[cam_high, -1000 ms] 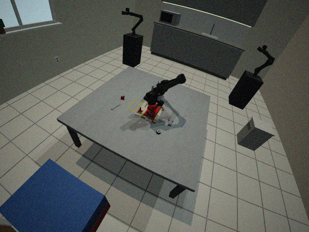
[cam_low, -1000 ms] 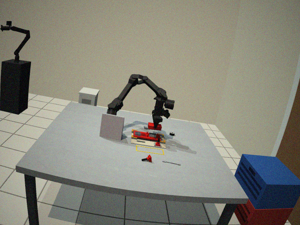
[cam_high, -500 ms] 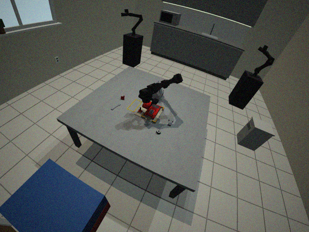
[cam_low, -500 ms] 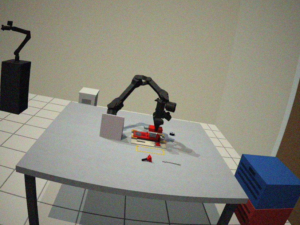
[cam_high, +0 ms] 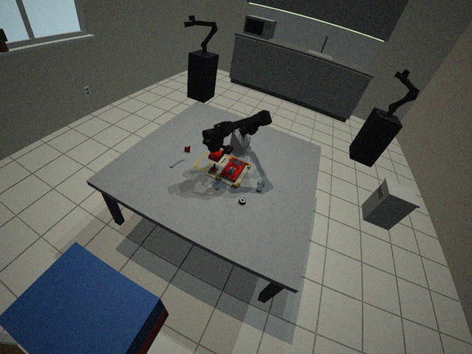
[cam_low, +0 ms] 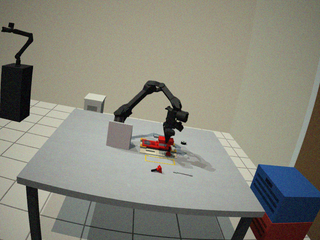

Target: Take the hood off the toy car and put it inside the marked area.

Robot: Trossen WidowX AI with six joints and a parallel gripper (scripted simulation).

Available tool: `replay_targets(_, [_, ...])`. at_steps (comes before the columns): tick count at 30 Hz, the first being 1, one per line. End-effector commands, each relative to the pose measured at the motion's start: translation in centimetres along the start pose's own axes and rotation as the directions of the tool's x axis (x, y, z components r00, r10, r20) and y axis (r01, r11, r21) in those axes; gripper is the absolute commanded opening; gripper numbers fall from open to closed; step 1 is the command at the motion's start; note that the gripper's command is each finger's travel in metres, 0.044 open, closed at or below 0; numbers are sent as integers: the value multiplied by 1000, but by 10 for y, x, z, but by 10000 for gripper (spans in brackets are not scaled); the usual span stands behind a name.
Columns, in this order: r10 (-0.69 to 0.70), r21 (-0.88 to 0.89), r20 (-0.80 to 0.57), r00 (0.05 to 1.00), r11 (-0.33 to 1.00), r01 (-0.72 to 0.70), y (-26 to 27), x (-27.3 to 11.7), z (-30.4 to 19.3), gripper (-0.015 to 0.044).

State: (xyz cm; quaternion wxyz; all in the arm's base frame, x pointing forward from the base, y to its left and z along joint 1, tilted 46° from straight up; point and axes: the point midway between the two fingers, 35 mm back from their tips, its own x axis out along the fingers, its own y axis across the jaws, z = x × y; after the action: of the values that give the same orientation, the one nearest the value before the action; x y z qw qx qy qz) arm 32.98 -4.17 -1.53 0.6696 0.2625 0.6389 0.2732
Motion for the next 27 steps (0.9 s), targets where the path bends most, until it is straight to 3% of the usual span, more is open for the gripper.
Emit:
replay_targets(1, [-6, -8, 5, 1000, 1000, 6, -18, -3, -1, 0])
replay_targets(17, [5, -16, 6, 1000, 1000, -5, -80, -2, -22, 0])
replay_targets(27, [6, -17, 6, 1000, 1000, -6, -82, 1, -22, 0])
